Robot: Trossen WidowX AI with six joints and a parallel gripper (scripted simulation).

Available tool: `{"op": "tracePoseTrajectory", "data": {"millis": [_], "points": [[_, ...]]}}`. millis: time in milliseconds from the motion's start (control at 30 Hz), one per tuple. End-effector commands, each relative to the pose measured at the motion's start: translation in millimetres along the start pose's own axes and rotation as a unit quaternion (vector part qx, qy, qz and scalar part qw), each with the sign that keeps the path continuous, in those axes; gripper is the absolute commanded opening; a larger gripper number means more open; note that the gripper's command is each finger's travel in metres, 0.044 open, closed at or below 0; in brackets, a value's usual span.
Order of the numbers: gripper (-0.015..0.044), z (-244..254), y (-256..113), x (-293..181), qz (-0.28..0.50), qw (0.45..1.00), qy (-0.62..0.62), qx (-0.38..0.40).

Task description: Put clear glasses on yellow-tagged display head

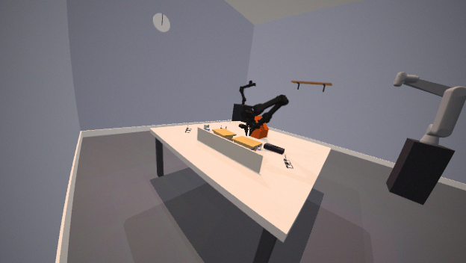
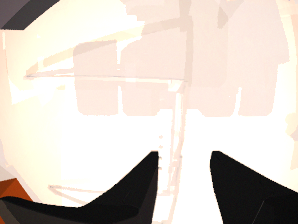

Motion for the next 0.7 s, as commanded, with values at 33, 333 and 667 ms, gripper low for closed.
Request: {"op": "tracePoseTrajectory", "data": {"millis": [33,333,667], "points": [[0.014,2.0,10.8,-1.5,-0.001,1.0,0.004,0.005],[0.014,2.1,25.6,-1.4,-0.001,1.0,0.004,0.005],[0.014,3.2,41.8,-1.1,-0.002,1.0,0.004,0.005]]}}
Point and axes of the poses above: the point midway between the two fingers, 35 mm back from their tips, its own y axis out along the fingers, its own z axis across the jaws, x = y × z, the point moved 5 cm from there along -y, back along the fingers, and after that the axes turned 11 degrees about -y, right-handed, at the moved point
